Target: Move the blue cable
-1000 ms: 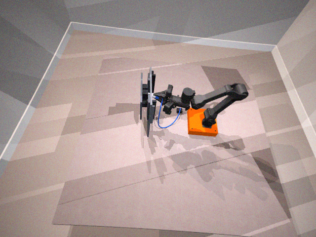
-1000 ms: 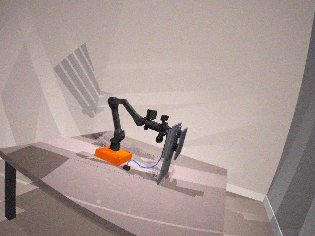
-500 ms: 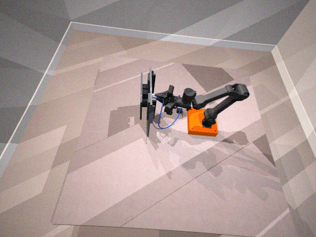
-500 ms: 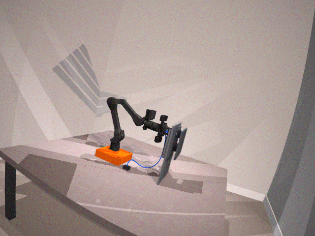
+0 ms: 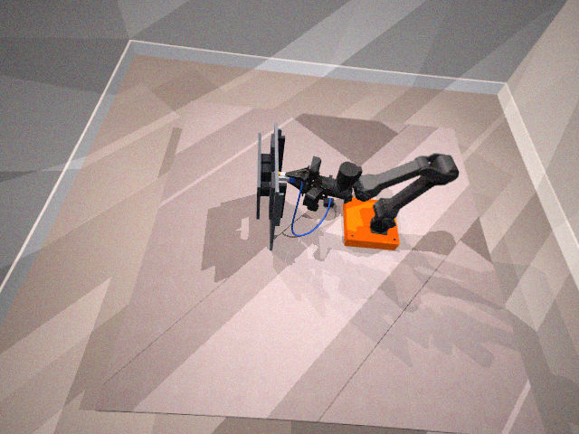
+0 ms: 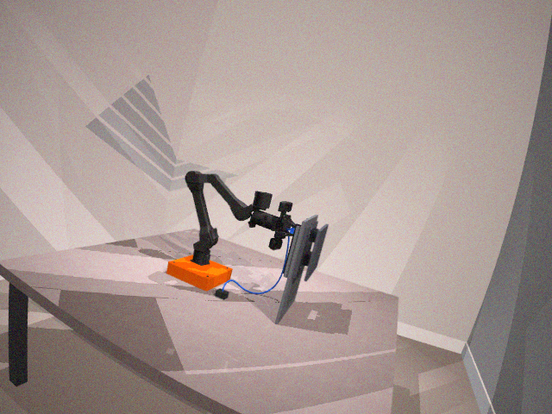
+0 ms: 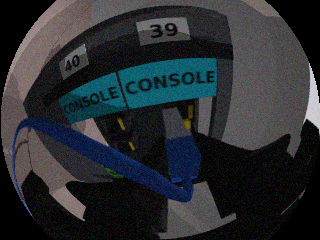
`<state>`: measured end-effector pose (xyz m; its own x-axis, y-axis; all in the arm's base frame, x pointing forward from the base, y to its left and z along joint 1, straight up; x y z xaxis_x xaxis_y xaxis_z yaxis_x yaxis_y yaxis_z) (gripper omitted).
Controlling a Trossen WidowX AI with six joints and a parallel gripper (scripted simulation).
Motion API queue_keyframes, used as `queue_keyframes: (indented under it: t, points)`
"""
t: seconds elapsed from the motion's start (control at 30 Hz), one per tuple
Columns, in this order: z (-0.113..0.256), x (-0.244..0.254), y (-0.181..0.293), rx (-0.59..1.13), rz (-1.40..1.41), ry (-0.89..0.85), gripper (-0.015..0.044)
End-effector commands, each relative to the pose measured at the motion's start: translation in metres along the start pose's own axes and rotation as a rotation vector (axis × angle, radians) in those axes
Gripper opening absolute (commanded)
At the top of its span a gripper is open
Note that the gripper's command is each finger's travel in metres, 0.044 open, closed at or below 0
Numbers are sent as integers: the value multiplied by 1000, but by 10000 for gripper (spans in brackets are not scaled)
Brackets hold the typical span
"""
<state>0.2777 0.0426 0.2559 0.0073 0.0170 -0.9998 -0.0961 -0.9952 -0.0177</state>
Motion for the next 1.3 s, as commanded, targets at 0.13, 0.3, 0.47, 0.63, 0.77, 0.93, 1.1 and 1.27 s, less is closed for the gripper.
queue_keyframes:
  t: [0.13,0.3,0.47,0.63,0.77,0.93,1.1,1.27]
  points:
    - [5,-2,1,3,-2,8,0]
    - [8,-2,1,3,-2,8,0]
    - [10,-2,1,3,-2,8,0]
    - [13,-2,1,3,-2,7,0]
    - [15,-2,1,3,-2,7,0]
    - [17,-2,1,3,-2,7,0]
    - [20,-2,1,3,-2,7,0]
    - [22,-2,1,3,-2,7,0]
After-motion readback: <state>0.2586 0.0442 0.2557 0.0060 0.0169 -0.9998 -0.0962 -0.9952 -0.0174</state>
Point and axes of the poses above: the point midway between the two fingers, 35 mm back from their tips, its own z axis back along the fingers, its own x axis across the jaws, y = z × x, the point moved 7 cm from there along z, back along the fingers, and after that the axes turned 1 degree about -z, right-handed, at the moved point
